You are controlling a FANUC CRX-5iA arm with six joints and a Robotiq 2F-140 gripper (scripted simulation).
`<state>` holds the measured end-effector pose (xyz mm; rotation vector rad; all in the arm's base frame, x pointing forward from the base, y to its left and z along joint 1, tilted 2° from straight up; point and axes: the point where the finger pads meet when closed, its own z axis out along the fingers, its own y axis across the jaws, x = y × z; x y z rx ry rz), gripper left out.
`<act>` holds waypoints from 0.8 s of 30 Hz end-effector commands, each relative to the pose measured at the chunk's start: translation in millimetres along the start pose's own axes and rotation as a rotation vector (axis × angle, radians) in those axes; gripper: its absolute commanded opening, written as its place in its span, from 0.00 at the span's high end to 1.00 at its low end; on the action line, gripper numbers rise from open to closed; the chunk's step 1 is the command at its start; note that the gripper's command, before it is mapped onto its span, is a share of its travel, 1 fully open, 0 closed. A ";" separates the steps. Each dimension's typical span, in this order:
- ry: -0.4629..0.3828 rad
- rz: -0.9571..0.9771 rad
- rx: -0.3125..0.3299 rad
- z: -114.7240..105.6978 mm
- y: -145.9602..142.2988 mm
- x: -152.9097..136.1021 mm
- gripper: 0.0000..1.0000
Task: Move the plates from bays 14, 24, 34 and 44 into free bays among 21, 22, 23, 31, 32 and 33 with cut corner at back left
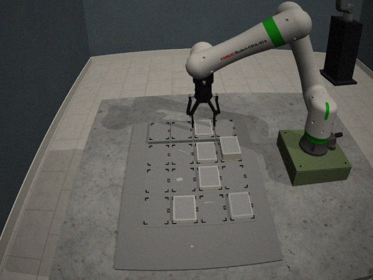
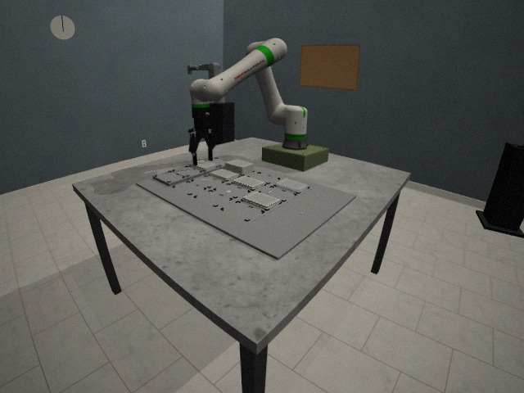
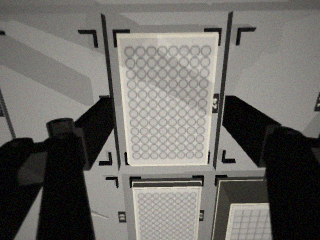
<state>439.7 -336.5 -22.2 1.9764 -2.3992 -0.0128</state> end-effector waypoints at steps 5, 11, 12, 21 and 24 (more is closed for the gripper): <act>0.001 0.000 0.002 8.3 -0.7 0.4 0.30; 0.001 0.000 0.002 15.0 -0.8 0.4 0.30; 0.001 0.000 0.002 15.1 -0.8 0.4 0.30; 0.001 0.000 0.002 15.1 -0.8 0.4 0.30; 0.001 0.000 0.002 15.1 -0.8 0.4 0.31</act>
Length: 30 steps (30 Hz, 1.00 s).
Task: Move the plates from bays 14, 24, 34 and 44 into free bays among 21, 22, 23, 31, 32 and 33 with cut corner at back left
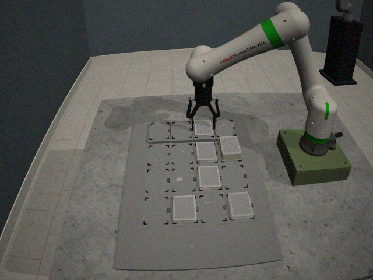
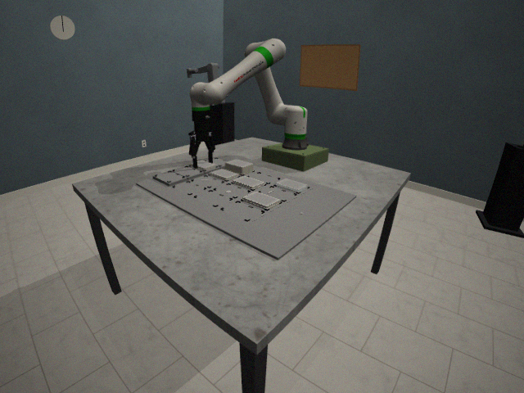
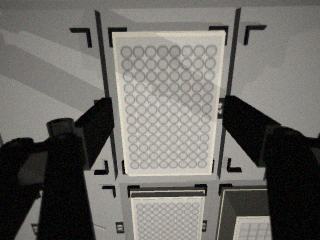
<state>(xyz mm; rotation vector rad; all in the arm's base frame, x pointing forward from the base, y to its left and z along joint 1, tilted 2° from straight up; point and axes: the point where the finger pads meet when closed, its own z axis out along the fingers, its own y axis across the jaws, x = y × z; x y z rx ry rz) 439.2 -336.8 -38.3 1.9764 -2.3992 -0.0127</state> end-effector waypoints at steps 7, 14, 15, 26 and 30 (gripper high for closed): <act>0.001 0.000 0.002 -1.1 -0.8 0.4 0.33; 0.001 0.000 0.002 -1.1 -0.8 0.4 0.36; 0.001 0.000 0.002 -1.1 -0.8 0.4 0.36; 0.001 0.000 0.002 -1.1 -0.8 0.4 0.38; 0.001 0.000 0.002 -1.1 -0.8 0.4 0.39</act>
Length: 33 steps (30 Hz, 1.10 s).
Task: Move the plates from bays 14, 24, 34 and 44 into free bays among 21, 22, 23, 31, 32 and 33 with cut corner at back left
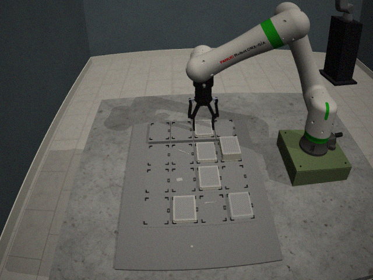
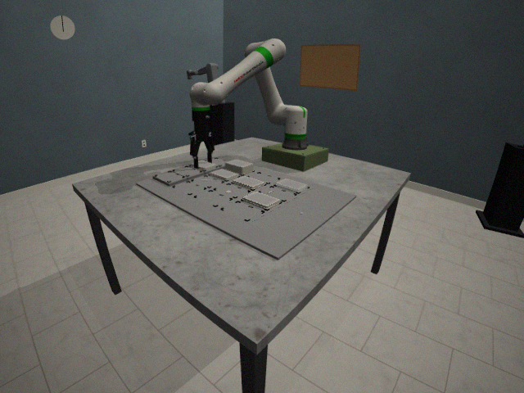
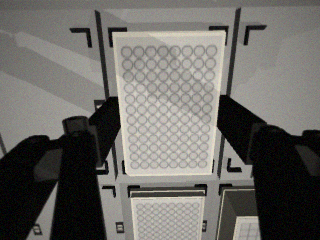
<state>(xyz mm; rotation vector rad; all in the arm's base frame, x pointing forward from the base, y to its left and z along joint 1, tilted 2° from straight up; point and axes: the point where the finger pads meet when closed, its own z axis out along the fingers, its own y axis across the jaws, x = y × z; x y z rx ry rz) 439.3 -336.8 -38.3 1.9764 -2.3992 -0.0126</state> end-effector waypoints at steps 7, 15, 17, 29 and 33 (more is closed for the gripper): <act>0.001 0.000 0.002 -1.5 -0.7 0.4 0.39; 0.001 0.000 0.002 -1.6 -0.7 0.4 0.39; 0.001 0.000 0.002 -1.6 -0.7 0.4 0.40; 0.001 0.000 0.002 -1.6 -0.7 0.4 0.40; 0.001 0.000 0.002 -1.6 -0.7 0.4 0.40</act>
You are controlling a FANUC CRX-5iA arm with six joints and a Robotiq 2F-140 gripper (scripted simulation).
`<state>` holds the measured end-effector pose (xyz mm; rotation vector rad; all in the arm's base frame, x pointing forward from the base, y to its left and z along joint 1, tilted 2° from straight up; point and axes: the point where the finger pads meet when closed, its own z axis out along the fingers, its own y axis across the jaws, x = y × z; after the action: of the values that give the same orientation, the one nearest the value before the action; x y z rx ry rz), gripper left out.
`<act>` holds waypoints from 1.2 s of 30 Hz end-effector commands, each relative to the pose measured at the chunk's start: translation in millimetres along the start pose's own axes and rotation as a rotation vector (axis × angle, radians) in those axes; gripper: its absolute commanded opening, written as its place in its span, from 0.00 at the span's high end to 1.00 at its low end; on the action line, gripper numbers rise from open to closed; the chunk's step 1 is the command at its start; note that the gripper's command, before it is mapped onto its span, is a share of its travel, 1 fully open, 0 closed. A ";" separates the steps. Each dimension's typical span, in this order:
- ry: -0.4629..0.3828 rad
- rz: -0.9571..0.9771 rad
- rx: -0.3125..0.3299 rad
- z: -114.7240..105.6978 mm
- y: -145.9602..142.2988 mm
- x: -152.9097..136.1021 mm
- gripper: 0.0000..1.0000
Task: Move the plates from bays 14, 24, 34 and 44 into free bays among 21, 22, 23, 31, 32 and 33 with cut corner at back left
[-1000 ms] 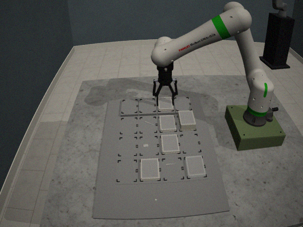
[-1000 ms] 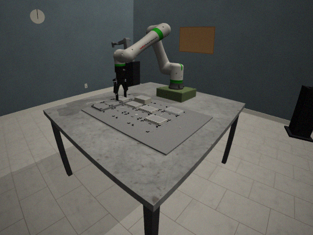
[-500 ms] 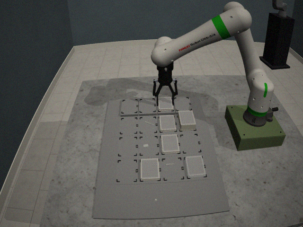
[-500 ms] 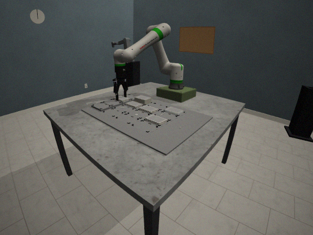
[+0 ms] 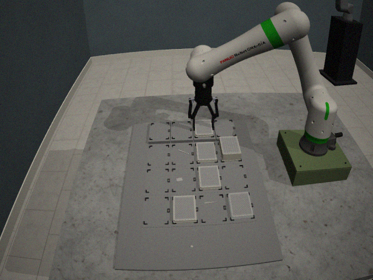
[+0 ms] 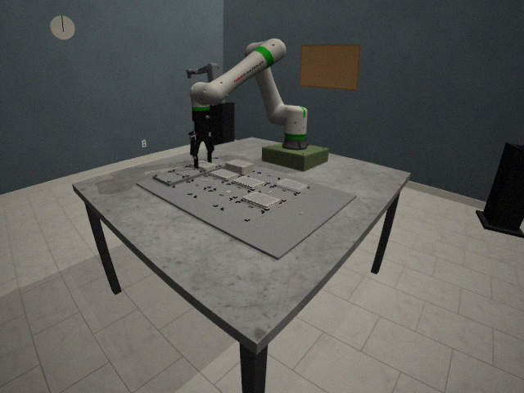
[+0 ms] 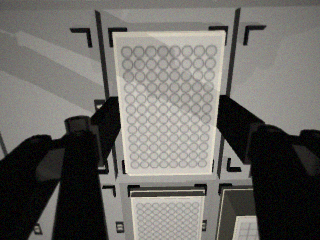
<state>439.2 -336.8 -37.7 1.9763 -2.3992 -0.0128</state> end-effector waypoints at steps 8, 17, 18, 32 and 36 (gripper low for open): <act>0.001 0.000 0.002 -1.1 -0.8 0.4 0.41; 0.001 0.000 0.002 -1.1 -0.8 0.4 0.41; 0.001 0.000 0.002 -1.1 -0.8 0.4 0.41; 0.001 0.000 0.002 -1.1 -0.8 0.4 0.42; 0.001 0.000 0.002 -1.1 -0.8 0.4 0.42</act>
<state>439.2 -336.8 -37.7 1.9763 -2.3992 -0.0128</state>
